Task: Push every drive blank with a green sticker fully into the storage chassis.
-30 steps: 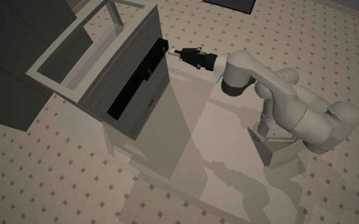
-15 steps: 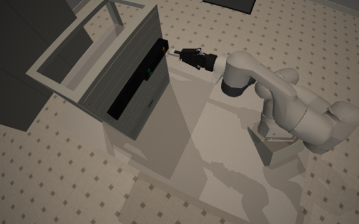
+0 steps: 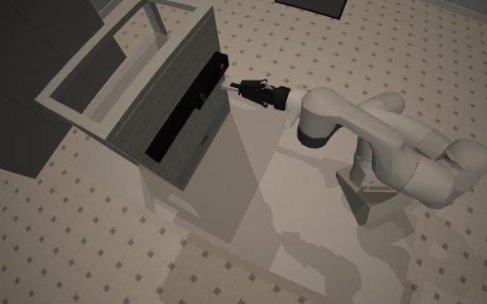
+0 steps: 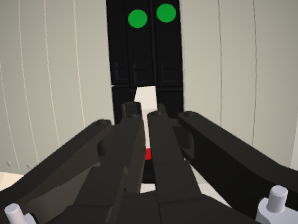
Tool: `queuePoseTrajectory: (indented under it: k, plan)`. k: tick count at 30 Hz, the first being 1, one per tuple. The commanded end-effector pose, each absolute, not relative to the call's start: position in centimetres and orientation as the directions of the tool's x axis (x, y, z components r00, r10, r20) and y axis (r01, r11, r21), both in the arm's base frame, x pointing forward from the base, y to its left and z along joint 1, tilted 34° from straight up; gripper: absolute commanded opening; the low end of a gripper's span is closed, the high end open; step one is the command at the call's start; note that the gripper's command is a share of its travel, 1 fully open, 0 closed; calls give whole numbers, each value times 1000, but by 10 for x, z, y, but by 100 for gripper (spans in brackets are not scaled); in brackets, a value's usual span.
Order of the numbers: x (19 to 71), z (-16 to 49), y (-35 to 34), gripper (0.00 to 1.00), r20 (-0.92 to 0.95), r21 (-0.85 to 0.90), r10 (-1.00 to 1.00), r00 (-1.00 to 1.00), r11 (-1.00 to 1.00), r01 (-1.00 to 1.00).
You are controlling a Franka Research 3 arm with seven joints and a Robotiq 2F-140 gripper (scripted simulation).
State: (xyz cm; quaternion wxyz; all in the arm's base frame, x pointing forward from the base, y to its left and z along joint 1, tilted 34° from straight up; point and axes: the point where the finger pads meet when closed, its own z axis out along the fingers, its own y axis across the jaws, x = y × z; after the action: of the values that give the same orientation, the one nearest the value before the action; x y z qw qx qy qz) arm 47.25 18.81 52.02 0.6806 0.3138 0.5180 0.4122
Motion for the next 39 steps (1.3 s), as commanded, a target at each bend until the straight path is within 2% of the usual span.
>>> queuePoseTrajectory:
  k: [1, 22, 31, 39]
  plan:
    - [470, 510, 197, 0, -394, 833, 903, 173, 430, -348]
    - [472, 482, 238, 0, -394, 833, 903, 173, 430, -348]
    - [507, 496, 238, 0, -394, 833, 903, 173, 430, -348]
    - [508, 497, 238, 0, -394, 833, 903, 173, 430, -348]
